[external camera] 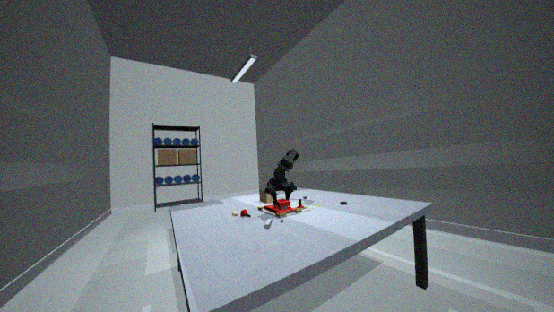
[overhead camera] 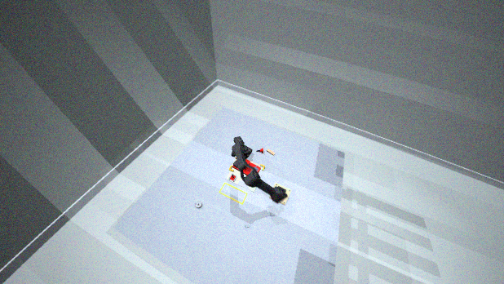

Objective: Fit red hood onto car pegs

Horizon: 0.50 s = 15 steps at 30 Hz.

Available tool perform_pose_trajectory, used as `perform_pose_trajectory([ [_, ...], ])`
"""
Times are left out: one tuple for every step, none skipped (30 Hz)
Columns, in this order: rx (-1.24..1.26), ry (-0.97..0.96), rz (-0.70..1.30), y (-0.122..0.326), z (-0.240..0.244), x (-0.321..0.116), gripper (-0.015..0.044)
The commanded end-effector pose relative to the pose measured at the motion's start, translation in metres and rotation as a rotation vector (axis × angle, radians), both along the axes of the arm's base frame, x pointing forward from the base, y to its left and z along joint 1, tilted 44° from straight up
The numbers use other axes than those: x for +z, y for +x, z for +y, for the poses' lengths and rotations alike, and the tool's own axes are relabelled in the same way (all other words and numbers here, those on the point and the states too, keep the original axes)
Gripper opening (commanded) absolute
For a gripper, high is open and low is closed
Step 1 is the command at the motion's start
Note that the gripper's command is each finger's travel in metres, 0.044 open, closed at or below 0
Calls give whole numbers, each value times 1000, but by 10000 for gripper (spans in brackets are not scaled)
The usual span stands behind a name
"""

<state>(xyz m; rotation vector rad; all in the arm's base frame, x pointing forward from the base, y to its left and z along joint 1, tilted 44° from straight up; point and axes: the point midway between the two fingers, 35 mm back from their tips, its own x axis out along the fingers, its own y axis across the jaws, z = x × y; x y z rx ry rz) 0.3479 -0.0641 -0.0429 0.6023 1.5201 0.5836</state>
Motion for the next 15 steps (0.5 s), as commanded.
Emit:
perform_pose_trajectory([
  [-6, 4, -1, 1, 1, -1, 0],
  [-6, 4, -1, 1, 2, -1, 0],
  [-6, 4, -1, 1, 2, -1, 0],
  [-6, 4, -1, 1, 2, -2, 0],
  [-6, 4, -1, 1, 3, -2, 0],
  [-6, 4, -1, 1, 3, -2, 0],
  [-6, 4, -1, 1, 3, -3, 0],
  [-6, 4, -1, 1, 3, -3, 0],
  [-6, 4, -1, 1, 4, -3, 0],
  [-6, 4, -1, 1, 4, -3, 0],
  [-6, 4, -1, 1, 4, -4, 0],
  [-6, 4, -1, 1, 5, -4, 0],
  [-6, 4, -1, 1, 5, -4, 0],
  [-6, 4, -1, 1, 5, -5, 0],
  [-6, 4, -1, 1, 5, -5, 0],
])
